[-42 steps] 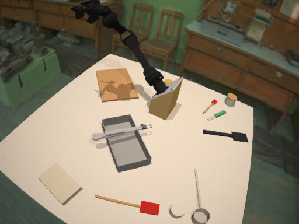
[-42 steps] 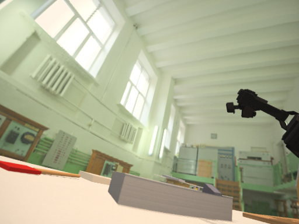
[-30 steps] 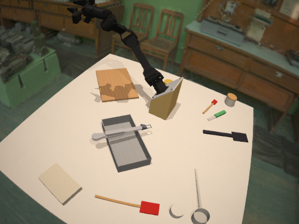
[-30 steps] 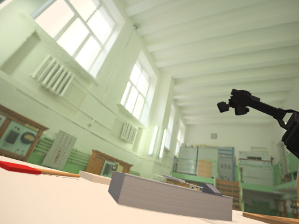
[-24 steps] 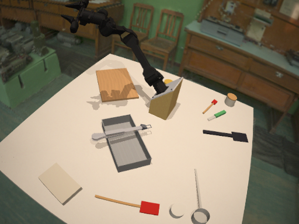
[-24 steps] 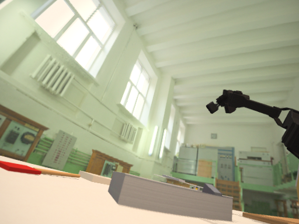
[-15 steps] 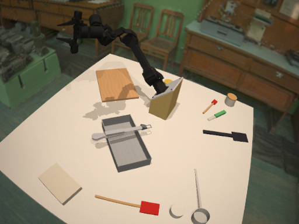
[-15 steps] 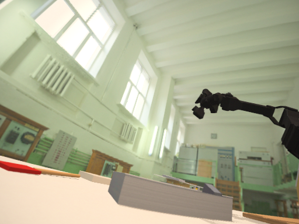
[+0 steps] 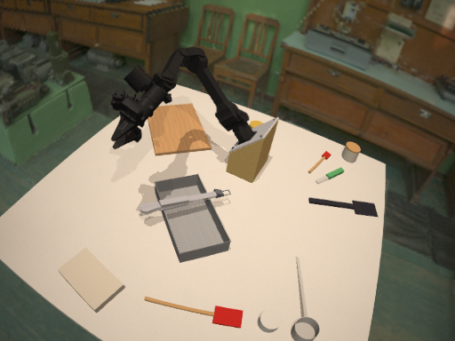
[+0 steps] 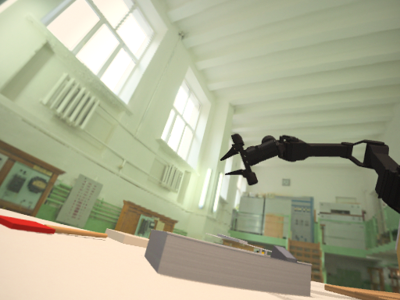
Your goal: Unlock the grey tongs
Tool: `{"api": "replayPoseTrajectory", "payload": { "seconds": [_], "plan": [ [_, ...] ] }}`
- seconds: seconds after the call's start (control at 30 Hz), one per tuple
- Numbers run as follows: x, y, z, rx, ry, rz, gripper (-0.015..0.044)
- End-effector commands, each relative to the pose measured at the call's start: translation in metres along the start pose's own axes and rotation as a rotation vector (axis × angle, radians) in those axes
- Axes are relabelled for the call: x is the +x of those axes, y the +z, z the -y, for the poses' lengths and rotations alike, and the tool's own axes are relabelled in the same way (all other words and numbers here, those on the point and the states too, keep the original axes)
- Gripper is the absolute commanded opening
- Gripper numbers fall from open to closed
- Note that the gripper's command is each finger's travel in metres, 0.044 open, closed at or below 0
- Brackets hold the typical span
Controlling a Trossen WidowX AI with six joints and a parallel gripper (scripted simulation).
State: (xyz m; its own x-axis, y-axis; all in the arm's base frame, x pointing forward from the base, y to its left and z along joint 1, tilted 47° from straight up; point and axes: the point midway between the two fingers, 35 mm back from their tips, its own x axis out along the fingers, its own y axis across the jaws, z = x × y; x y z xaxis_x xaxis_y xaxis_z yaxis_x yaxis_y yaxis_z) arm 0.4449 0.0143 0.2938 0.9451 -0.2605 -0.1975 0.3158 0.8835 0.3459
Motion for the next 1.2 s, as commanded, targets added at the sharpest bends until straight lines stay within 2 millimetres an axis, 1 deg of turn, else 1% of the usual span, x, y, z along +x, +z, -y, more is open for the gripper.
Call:
{"api": "replayPoseTrajectory", "payload": {
  "seconds": [0.0,0.1,0.2,0.33,0.43,0.5,0.77,0.93,1.17],
  "plan": [
    [0.008,-0.063,0.046,-0.155,-0.117,-0.228,0.026],
    [0.003,-0.102,0.078,-0.249,-0.185,-0.386,0.026],
    [-0.009,-0.14,0.112,-0.332,-0.253,-0.56,0.026],
    [-0.038,-0.184,0.155,-0.426,-0.332,-0.805,0.026],
    [-0.065,-0.211,0.183,-0.478,-0.379,-0.983,0.026],
    [-0.072,-0.216,0.189,-0.488,-0.389,-1.025,0.026],
    [-0.072,-0.216,0.189,-0.488,-0.389,-1.025,0.026],
    [-0.082,-0.22,0.192,-0.488,-0.389,-1.026,0.026],
    [-0.082,-0.221,0.192,-0.488,-0.389,-1.026,0.026]
  ]
}}
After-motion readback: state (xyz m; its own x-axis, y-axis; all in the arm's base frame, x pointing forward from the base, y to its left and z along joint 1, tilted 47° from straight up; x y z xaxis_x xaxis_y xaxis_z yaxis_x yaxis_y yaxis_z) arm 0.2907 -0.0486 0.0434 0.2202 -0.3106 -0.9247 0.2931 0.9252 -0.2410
